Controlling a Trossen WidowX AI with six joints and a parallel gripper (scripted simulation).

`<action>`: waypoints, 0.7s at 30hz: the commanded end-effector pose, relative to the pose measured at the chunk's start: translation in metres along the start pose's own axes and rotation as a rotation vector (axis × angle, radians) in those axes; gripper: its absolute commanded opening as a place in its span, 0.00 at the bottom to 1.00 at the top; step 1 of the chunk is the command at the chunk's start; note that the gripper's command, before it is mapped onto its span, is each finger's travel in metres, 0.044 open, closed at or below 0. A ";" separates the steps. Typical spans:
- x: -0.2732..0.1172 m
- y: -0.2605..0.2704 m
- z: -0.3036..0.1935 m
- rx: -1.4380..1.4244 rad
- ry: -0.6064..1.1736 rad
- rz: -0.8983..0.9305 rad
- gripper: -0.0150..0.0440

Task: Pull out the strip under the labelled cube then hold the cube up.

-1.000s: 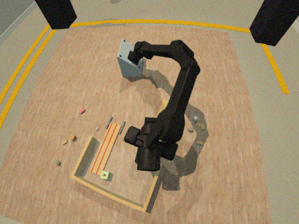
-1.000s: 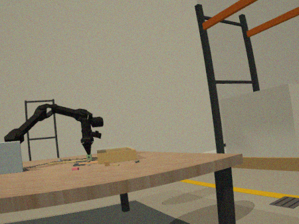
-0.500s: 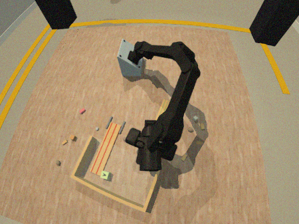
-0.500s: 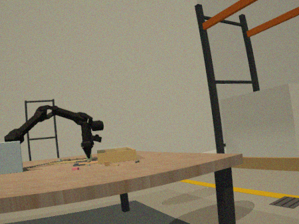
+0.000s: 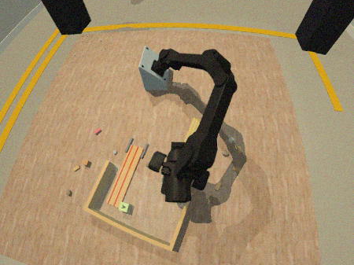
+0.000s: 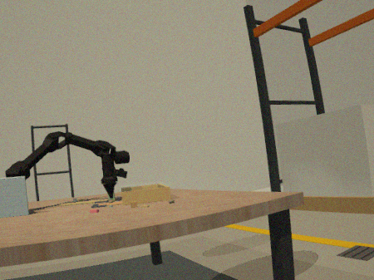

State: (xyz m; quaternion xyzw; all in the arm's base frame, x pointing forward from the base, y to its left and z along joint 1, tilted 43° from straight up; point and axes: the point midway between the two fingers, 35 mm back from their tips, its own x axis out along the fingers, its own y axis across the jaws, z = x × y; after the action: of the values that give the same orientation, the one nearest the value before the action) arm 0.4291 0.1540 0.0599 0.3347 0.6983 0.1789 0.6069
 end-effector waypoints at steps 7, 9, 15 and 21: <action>-0.010 -0.008 -0.009 0.001 -0.001 -0.004 0.25; -0.016 -0.013 -0.015 0.002 -0.001 -0.005 0.25; -0.031 -0.026 -0.034 0.006 0.002 -0.005 0.25; -0.042 -0.035 -0.049 0.008 0.006 -0.001 0.25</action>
State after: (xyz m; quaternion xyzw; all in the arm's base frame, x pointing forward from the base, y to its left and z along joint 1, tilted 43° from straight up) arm 0.3860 0.1152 0.0762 0.3349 0.6993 0.1774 0.6061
